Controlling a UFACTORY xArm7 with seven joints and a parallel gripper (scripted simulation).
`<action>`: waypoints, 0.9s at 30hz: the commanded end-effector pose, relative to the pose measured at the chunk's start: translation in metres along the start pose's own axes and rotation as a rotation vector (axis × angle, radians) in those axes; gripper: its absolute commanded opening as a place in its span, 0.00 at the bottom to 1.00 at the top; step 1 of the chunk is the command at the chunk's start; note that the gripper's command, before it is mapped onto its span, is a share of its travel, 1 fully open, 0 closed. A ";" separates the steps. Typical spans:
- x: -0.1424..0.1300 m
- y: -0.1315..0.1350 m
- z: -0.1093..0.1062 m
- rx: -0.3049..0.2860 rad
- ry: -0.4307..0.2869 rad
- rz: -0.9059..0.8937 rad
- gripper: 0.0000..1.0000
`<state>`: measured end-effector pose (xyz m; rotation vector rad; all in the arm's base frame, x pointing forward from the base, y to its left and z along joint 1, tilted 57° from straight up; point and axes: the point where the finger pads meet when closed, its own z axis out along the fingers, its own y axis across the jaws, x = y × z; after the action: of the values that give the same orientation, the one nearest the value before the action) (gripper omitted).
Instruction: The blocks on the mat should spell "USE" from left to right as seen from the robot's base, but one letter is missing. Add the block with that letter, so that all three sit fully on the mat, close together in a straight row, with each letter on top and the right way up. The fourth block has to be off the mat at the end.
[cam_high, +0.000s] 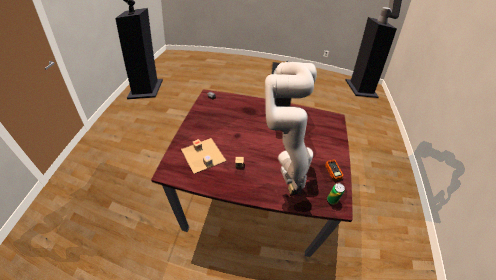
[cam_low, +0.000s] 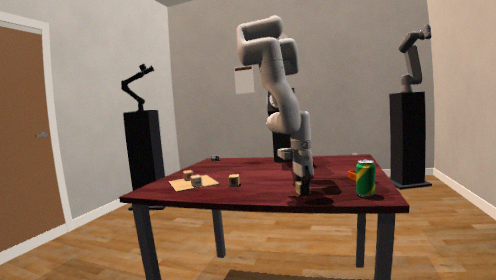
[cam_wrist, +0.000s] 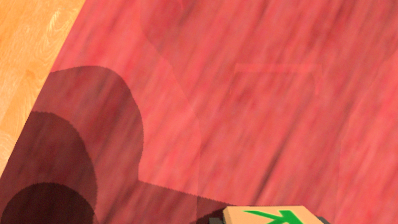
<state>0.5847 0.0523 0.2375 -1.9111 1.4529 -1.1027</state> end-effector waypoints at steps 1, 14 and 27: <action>0.000 -0.001 -0.002 0.002 0.000 0.000 0.41; 0.000 -0.001 -0.039 0.002 0.000 0.000 0.41; 0.000 -0.001 -0.081 0.002 0.000 0.000 0.41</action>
<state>0.5328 0.0579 0.2720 -1.9039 1.4440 -1.1054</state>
